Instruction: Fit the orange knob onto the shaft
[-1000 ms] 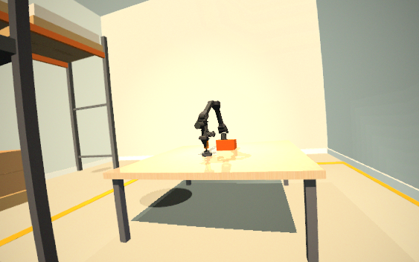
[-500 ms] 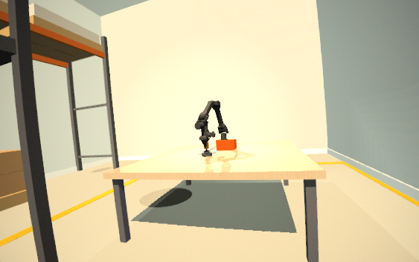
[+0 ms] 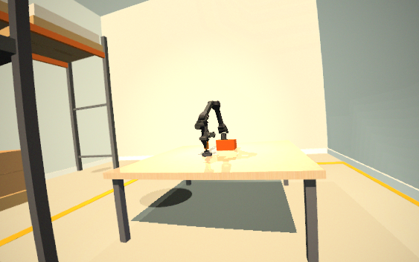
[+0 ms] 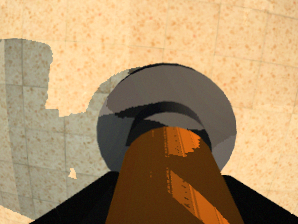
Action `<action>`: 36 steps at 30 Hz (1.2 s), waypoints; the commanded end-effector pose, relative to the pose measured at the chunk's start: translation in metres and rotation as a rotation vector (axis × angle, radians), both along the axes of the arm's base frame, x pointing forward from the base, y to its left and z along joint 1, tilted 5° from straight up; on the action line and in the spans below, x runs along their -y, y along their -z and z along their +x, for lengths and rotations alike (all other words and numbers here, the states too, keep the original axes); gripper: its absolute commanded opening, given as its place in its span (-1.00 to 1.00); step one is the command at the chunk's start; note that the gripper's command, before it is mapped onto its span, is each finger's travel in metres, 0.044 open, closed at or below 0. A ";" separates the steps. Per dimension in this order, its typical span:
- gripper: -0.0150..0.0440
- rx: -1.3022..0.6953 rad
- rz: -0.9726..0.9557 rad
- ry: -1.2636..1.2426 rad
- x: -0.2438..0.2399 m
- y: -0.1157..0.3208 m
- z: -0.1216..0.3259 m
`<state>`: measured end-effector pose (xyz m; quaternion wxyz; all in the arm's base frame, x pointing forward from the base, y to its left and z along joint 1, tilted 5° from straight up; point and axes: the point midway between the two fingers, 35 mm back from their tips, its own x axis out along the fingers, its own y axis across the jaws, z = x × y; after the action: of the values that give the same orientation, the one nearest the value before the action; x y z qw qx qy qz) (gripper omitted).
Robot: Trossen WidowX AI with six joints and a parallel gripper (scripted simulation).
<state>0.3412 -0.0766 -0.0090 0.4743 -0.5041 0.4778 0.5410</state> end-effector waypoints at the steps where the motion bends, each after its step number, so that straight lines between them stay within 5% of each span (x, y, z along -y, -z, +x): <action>1: -0.49 0.001 -0.002 -0.004 0.000 0.000 0.000; 24: -0.49 -0.006 0.001 -0.001 0.000 0.015 0.000; 36: 0.58 -0.006 0.001 -0.001 0.000 0.015 0.000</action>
<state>0.3410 -0.0762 -0.0241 0.4728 -0.5024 0.4787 0.5430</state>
